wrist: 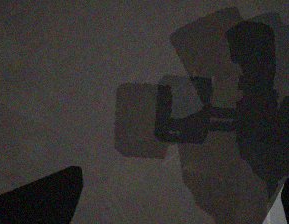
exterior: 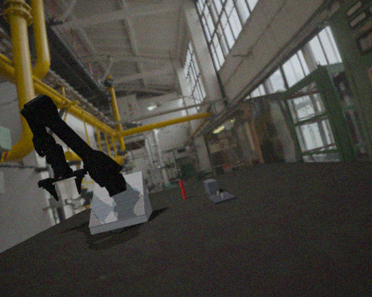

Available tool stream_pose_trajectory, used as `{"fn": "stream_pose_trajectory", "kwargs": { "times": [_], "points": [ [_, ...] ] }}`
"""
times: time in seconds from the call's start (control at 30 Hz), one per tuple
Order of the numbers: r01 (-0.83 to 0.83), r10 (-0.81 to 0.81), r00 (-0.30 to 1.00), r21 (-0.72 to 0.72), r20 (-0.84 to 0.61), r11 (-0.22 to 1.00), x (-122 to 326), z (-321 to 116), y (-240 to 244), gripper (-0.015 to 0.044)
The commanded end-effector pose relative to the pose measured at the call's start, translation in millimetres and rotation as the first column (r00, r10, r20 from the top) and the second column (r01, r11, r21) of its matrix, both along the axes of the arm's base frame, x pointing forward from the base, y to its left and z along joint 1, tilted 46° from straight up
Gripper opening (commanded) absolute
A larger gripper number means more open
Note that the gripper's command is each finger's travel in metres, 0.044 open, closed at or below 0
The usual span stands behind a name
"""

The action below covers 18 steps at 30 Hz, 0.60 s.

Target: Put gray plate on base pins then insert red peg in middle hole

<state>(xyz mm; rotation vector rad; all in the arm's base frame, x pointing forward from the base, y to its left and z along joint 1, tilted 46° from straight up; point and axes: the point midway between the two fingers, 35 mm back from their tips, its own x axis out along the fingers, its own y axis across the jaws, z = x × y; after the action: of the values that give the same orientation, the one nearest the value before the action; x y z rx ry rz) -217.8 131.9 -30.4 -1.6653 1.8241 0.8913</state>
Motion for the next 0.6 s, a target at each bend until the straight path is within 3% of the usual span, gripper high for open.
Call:
{"fn": "stream_pose_trajectory", "kwargs": {
  "times": [0.0,0.37,0.57],
  "points": [
    [0.148,-0.142,0.986,-0.069,0.089,0.987,-2.5,1.1,5.0,0.0440],
    [0.154,-0.149,0.985,-0.054,0.084,0.987,4.1,-1.4,14.4,0.0440],
    [0.190,-0.193,0.979,0.045,0.064,0.981,60.3,-17.7,72.2,0.0440]
  ]
}}
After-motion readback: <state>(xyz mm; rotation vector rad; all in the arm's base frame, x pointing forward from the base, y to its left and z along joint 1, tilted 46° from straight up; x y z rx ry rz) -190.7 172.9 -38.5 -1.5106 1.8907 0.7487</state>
